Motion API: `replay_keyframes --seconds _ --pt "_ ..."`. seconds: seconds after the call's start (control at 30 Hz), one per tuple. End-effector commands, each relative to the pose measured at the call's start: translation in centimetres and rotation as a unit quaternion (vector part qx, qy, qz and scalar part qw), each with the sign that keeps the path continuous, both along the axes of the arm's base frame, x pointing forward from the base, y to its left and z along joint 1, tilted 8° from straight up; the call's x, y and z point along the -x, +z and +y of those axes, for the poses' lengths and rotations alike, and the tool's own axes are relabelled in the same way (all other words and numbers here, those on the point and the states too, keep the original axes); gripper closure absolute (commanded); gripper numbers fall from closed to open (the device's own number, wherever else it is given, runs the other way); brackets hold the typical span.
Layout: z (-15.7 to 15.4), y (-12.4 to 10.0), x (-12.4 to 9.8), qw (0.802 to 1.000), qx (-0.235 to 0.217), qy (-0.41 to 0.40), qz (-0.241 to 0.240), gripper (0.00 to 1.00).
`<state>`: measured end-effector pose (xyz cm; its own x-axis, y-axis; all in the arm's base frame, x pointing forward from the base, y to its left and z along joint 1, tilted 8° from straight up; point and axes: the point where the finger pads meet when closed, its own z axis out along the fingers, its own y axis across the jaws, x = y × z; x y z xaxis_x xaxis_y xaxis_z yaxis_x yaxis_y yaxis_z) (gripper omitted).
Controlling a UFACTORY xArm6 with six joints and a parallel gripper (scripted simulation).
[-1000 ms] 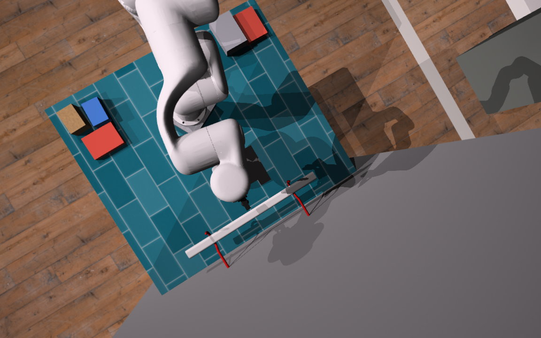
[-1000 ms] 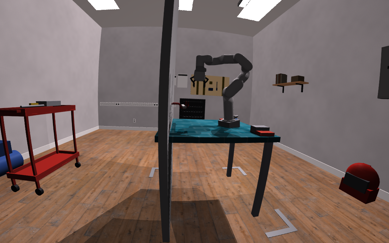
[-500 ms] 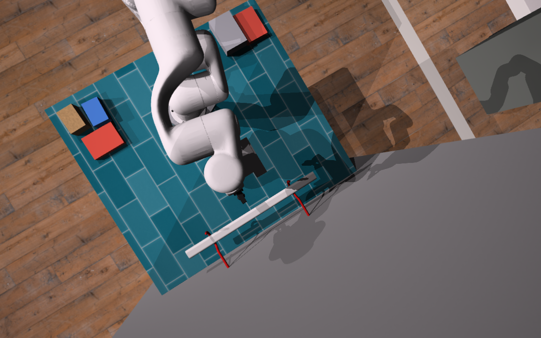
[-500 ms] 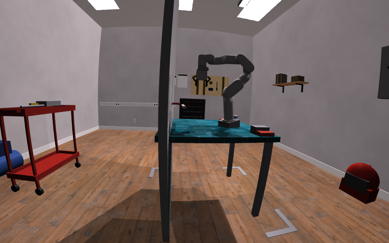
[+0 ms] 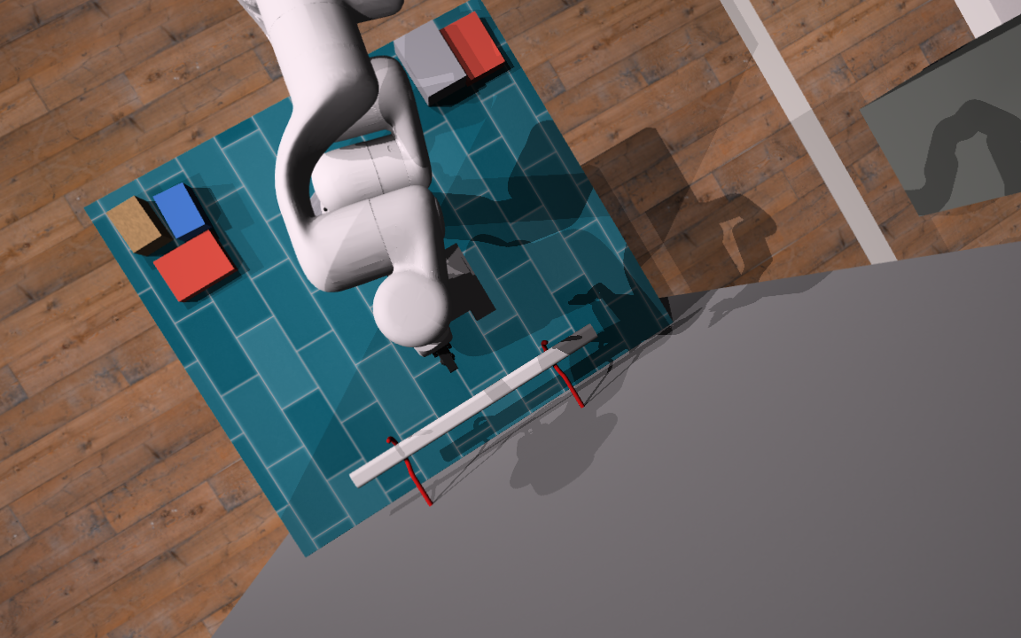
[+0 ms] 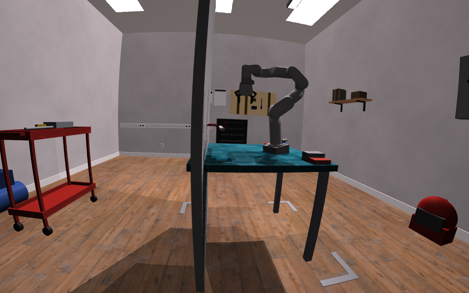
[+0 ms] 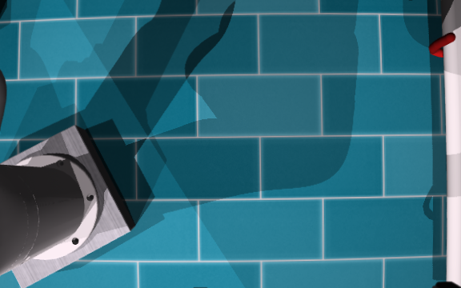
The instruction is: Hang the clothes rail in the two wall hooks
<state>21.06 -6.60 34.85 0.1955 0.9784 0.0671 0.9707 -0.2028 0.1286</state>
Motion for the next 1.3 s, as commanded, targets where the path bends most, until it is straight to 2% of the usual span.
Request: replay_keyframes --seconds 0.0,1.27 --pt "0.1 0.4 0.8 1.0 0.001 0.0 -0.002 0.0" --pt "1.0 1.9 5.8 1.0 0.001 0.0 -0.001 0.0"
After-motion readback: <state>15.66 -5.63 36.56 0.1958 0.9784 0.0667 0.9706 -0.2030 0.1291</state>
